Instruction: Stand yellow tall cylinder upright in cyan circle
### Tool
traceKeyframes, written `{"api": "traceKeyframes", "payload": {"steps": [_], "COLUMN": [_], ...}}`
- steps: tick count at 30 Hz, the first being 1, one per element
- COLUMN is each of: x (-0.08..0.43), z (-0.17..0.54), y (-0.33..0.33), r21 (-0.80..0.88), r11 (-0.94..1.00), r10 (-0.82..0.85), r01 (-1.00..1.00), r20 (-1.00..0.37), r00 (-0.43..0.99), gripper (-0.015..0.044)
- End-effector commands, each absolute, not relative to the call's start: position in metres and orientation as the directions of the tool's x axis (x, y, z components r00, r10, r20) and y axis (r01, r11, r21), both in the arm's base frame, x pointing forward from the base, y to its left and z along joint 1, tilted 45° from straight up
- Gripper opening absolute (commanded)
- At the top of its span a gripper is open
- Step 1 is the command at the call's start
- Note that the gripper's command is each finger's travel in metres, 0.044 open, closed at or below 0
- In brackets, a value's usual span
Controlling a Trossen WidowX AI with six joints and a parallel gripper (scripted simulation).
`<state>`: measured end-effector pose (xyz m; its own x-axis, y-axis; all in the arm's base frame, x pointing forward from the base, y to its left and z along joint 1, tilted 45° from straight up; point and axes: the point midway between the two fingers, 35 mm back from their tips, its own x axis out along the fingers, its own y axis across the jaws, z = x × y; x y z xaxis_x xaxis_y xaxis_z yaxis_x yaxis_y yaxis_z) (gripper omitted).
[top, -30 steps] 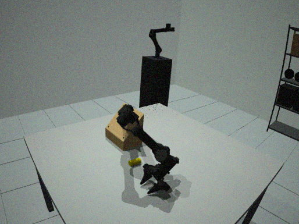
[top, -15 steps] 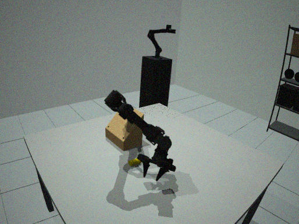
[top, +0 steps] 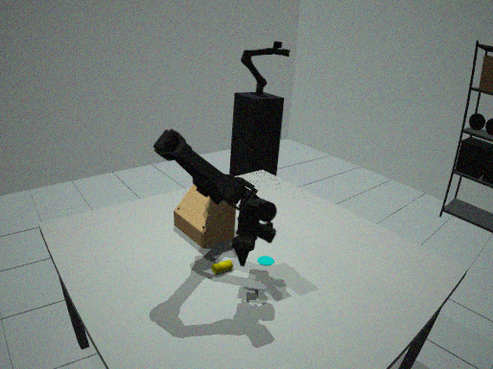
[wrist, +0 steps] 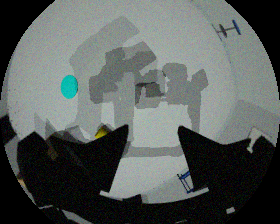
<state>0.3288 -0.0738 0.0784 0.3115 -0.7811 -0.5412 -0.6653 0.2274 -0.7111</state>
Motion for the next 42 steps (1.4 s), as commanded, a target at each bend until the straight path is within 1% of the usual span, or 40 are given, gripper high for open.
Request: {"api": "traceKeyframes", "payload": {"steps": [1, 4, 5, 15, 20, 24, 31, 39, 42], "x": [0.256, 0.224, 0.219, 0.219, 0.232, 0.232, 0.231, 0.231, 0.231], "z": [0.072, 0.072, 0.072, 0.07, 0.028, -0.002, -0.006, -0.006, -0.006], "y": [-0.061, -0.059, -0.059, -0.06, -0.095, -0.131, -0.137, -0.137, -0.137], "r21": [-0.313, -0.128, -0.103, -0.099, -0.098, -0.098, -0.098, -0.098, -0.098], "r11": [0.032, -0.056, -0.067, -0.069, -0.066, -0.069, -0.07, -0.07, -0.07], "r10": [-0.721, -0.702, -0.7, -0.699, -0.69, -0.7, -0.704, -0.704, -0.704], "r01": [-0.949, -0.99, -0.992, -0.993, -0.993, -0.993, -0.993, -0.993, -0.993], "r20": [-0.665, -0.7, -0.704, -0.705, -0.715, -0.704, -0.701, -0.701, -0.701], "r00": [0.195, 0.13, 0.121, 0.119, 0.117, 0.119, 0.119, 0.119, 0.119], "gripper": [0.0309, 0.0309, 0.0309, 0.0309, 0.0309, 0.0309, 0.0309, 0.0105, 0.0105]}}
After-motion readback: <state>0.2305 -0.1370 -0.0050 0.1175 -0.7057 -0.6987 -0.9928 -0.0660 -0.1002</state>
